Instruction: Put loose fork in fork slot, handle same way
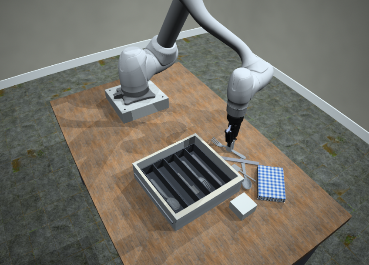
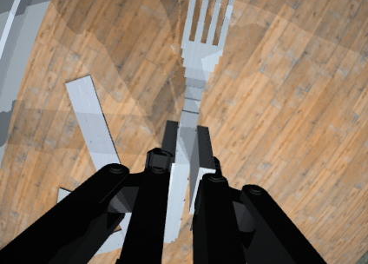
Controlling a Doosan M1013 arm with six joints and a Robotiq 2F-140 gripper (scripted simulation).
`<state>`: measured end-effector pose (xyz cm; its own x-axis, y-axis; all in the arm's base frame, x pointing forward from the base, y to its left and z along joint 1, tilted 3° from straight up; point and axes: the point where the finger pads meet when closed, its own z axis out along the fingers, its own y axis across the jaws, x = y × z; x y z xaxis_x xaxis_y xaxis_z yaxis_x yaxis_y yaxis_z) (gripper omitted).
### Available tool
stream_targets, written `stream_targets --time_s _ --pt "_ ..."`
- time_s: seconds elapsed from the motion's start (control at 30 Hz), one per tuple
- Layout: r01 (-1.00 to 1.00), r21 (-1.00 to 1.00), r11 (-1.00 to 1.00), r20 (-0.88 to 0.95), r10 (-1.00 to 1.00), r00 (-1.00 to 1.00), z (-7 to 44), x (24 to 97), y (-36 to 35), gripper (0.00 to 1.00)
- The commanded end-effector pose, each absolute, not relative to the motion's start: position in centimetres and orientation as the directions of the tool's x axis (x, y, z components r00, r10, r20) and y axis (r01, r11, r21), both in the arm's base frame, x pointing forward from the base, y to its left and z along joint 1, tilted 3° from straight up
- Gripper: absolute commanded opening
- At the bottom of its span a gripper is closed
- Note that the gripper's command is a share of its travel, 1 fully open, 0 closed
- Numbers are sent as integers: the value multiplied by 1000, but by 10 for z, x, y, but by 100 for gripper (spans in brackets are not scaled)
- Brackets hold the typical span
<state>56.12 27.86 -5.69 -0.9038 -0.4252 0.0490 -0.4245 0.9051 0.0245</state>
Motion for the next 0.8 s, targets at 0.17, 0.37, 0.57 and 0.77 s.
stream_targets --time_s 0.17,0.37,0.57,0.77 --pt "-423 26 906 51 -423 -904 -60 559 276 3" --pt "-423 26 906 51 -423 -904 -54 559 276 3" --pt "-423 26 906 51 -423 -904 -39 560 276 3" --pt "-423 26 906 51 -423 -904 -25 561 276 3"
